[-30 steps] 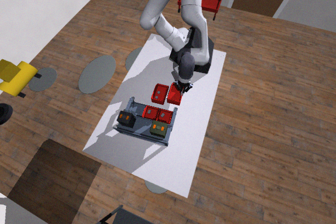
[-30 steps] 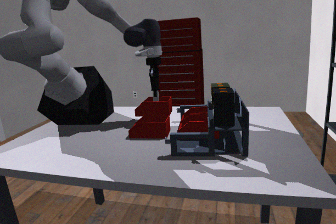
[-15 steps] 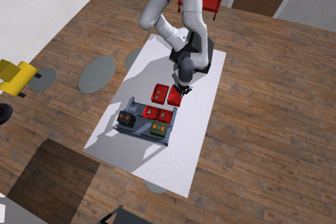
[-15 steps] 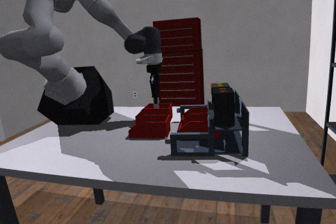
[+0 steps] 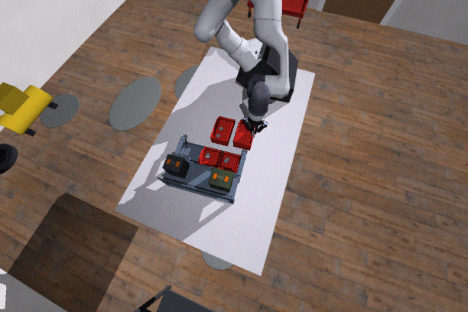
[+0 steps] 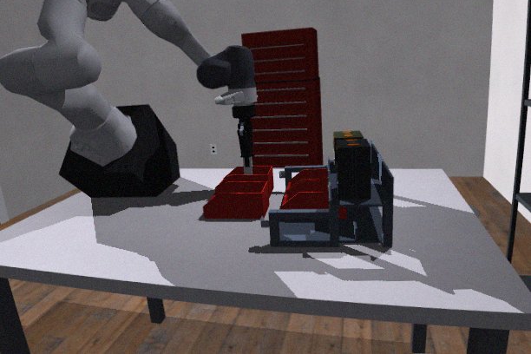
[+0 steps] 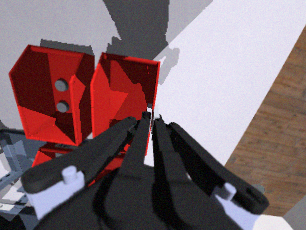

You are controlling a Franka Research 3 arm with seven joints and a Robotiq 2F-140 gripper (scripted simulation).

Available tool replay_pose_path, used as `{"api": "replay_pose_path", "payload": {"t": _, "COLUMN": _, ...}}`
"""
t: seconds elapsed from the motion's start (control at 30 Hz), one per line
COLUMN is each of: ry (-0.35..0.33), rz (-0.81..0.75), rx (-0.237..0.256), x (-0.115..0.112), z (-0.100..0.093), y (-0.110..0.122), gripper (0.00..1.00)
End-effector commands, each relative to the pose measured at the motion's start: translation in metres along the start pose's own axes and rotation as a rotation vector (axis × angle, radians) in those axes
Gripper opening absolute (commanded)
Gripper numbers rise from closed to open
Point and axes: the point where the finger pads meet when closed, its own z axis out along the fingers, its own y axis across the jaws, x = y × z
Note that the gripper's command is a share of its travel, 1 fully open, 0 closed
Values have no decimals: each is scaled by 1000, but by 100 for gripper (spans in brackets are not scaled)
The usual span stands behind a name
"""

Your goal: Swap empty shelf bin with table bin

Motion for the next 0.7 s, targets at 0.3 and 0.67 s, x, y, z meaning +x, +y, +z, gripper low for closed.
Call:
{"api": "replay_pose_path", "payload": {"t": 0.3, "ry": -6, "rz": -6, "rx": -4, "x": -2, "z": -1, "y": 2, "gripper": 0}}
{"api": "replay_pose_path", "payload": {"t": 0.67, "ry": -6, "rz": -6, "rx": -4, "x": -5, "z": 0, "y": 2, "gripper": 0}}
